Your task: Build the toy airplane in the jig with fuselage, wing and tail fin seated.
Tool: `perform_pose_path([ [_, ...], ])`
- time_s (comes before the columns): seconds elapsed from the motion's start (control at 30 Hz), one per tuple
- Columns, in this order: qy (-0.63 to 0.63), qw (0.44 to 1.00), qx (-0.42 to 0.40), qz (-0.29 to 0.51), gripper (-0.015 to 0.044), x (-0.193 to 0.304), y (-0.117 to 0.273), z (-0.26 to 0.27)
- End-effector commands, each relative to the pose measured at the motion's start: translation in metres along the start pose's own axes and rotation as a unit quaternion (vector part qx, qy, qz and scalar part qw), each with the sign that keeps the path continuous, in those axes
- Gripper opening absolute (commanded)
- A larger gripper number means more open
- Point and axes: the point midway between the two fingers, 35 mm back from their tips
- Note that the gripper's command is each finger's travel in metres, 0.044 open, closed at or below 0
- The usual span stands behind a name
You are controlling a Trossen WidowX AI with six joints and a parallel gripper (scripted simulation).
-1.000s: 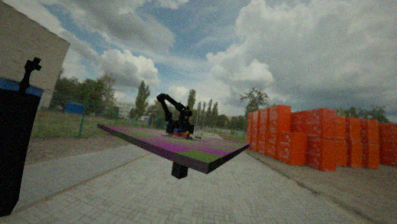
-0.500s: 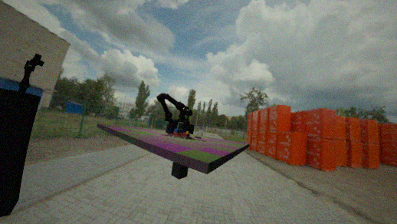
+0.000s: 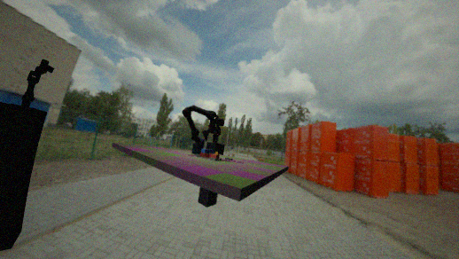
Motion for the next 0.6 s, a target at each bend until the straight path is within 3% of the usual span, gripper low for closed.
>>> perform_pose_path([
  [0.0,-0.135,0.991,-0.003,0.000,0.0440,-0.0005,0.0014,-0.0002],
  [0.17,-0.379,0.926,-0.002,0.001,0.0440,-0.0006,-0.0002,-0.0007],
  [0.37,-0.638,0.770,-0.002,0.002,0.0440,-0.0007,-0.0021,-0.0012],
  [0.57,-0.730,0.684,-0.002,0.002,0.0440,-0.0007,-0.0029,-0.0015],
])
Point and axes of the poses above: the point midway between the two fingers, 35 mm back from their tips, its own y axis back along the fingers, its own z axis across the jaws, x = y × z, and after that the axes turned 13 degrees about -y, right-handed
